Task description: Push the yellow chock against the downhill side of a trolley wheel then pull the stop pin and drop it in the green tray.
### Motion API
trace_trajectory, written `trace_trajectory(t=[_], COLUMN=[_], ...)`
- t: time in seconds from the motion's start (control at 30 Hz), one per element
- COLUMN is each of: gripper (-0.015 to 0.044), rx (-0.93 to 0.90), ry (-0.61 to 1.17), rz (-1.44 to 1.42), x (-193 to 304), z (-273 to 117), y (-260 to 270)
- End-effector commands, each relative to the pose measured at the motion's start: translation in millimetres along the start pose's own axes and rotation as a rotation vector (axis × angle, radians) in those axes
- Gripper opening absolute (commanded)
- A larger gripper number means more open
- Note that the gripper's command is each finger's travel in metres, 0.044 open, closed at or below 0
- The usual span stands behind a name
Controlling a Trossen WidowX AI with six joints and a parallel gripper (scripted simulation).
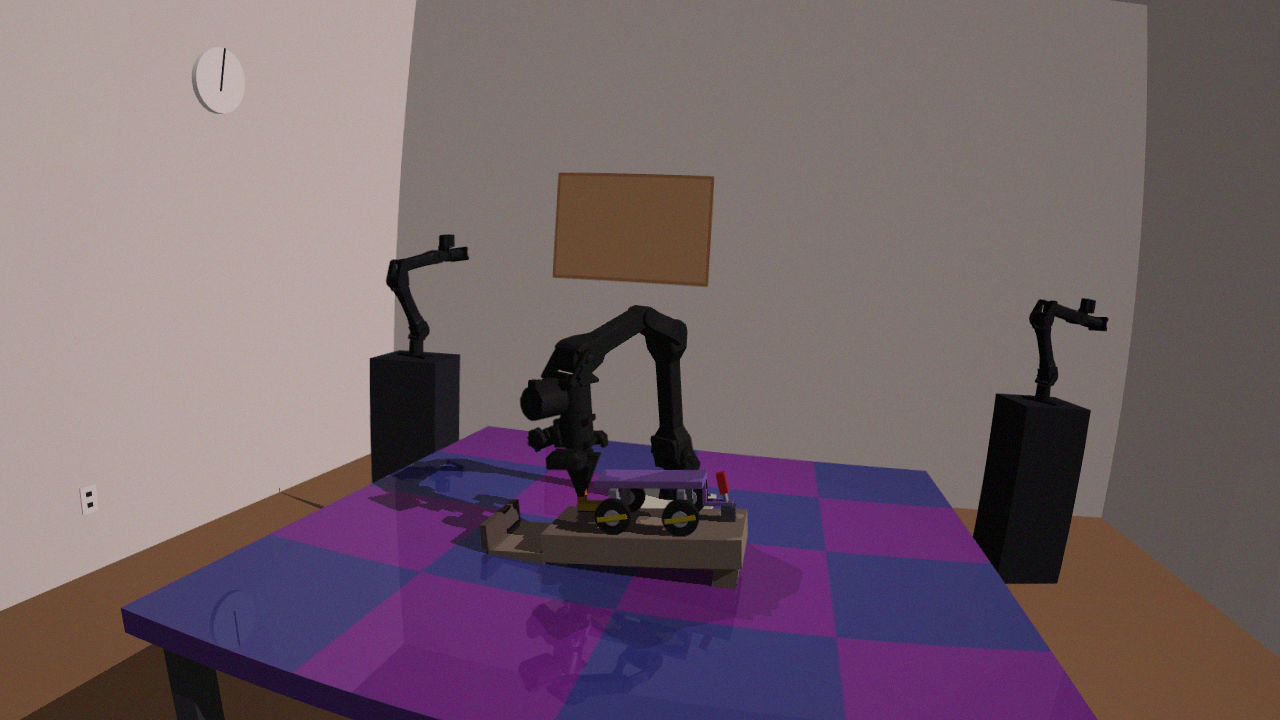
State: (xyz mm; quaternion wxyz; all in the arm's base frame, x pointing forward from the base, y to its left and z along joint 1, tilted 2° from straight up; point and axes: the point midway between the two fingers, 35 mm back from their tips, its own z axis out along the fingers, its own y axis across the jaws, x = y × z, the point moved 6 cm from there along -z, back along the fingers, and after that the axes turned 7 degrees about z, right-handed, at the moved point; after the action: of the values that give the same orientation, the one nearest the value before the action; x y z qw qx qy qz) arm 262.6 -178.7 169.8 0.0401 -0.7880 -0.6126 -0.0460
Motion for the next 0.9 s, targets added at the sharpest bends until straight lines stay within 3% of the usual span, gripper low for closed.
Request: trace_trajectory(t=[0.0,0.87], gripper=[0.0,0.0], rx=[-0.004,0.0], ry=[0.003,-0.002], rz=[0.004,0.001], x=[5,19], z=[0,0], y=[-1,-3])
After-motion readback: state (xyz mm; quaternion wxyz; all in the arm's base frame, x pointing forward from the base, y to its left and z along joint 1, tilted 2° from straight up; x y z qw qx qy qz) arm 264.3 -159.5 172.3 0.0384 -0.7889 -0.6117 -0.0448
